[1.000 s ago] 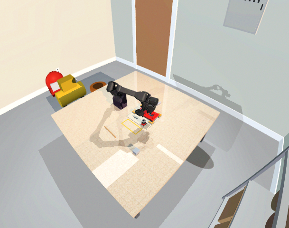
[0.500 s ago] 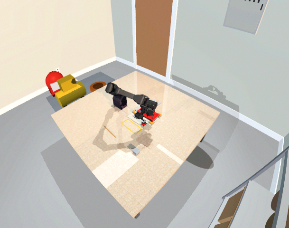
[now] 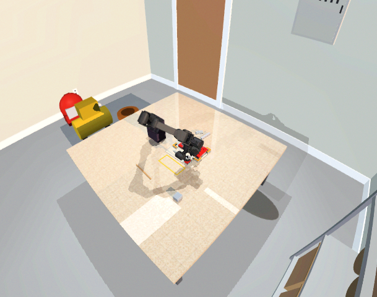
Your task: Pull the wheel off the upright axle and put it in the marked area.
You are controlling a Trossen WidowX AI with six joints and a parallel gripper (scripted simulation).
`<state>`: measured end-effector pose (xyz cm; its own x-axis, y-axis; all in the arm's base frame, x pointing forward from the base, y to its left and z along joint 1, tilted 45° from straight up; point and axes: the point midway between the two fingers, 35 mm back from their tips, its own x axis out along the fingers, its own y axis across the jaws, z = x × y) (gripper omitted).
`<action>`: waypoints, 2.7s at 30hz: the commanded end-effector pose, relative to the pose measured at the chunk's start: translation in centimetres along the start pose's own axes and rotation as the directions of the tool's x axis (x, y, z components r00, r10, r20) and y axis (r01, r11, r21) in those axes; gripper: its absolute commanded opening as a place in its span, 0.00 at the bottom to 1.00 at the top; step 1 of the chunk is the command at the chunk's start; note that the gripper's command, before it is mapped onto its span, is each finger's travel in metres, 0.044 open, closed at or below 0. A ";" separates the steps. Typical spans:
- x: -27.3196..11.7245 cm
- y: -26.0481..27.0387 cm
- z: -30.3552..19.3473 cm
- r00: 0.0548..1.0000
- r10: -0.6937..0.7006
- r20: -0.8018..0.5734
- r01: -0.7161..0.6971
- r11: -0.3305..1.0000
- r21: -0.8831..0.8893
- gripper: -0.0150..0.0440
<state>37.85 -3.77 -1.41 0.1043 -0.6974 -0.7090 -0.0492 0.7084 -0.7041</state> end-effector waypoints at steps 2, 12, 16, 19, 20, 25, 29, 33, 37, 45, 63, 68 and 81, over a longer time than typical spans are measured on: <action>0.0 0.0 0.0 1.000 0.000 0.000 0.000 1.000 0.000 0.63; 0.0 0.0 0.0 1.000 0.000 0.000 0.000 1.000 0.000 0.45; -0.1 0.0 0.0 1.000 0.000 0.000 0.000 1.000 0.000 0.27; -0.2 0.0 0.0 1.000 0.000 0.000 0.000 1.000 0.000 0.25; -0.2 0.0 0.0 1.000 0.000 0.000 0.000 1.000 0.000 0.25; -0.4 0.0 0.0 1.000 0.000 0.000 0.000 1.000 -0.001 0.25; -0.5 0.0 0.0 1.000 0.000 -0.001 0.000 1.000 -0.001 0.25; -0.6 0.0 0.0 1.000 0.000 -0.001 0.000 1.000 -0.001 0.25; -0.8 0.0 0.1 1.000 0.000 -0.001 0.000 1.000 -0.001 0.25; -1.0 0.0 0.1 1.000 0.000 -0.002 0.000 1.000 -0.002 0.25; -1.6 0.0 0.1 1.000 0.000 -0.003 0.000 1.000 -0.003 0.25; -1.8 0.0 0.1 1.000 -0.001 -0.003 0.001 1.000 -0.004 0.25; -2.2 0.1 0.1 1.000 -0.001 -0.004 0.001 1.000 -0.005 0.25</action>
<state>37.70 -2.46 -0.12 0.0982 -0.6994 -0.7080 -0.0559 0.7064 -0.7056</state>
